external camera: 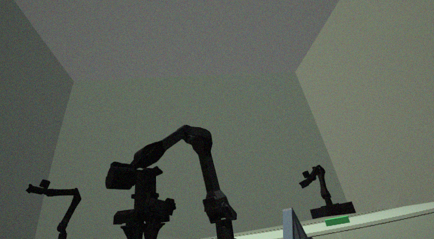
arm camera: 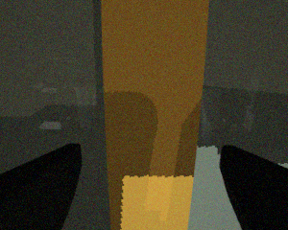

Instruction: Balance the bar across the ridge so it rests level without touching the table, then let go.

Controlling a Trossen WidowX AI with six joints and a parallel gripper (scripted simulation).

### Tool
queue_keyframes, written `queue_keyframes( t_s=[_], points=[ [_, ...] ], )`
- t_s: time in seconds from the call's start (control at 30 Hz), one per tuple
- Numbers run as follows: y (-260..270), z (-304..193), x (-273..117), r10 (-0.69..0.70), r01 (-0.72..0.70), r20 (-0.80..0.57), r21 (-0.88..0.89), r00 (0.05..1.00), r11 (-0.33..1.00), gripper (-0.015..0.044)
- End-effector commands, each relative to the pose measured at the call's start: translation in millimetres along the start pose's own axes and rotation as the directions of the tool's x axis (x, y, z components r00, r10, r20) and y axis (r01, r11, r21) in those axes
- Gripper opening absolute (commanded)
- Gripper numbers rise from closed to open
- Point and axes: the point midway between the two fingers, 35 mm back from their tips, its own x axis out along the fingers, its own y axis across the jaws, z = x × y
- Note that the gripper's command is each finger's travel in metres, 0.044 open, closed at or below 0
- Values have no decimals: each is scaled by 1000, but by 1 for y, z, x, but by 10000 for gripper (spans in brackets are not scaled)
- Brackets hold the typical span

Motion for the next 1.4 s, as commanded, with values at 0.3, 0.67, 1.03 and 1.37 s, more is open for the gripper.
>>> queue_keyframes(
  t_s=[0.3,0.67,1.03,1.37],
  points=[
    [0,0,0,0,0,0,0,1000,1000,91],
    [-3,-2,-21,1,-1,-1,-1,1000,1000,0],
    [-5,-3,-49,1,-1,-2,-2,1000,1000,0],
    [-5,-3,-75,2,-2,-3,-3,1000,1000,0]
  ],
)
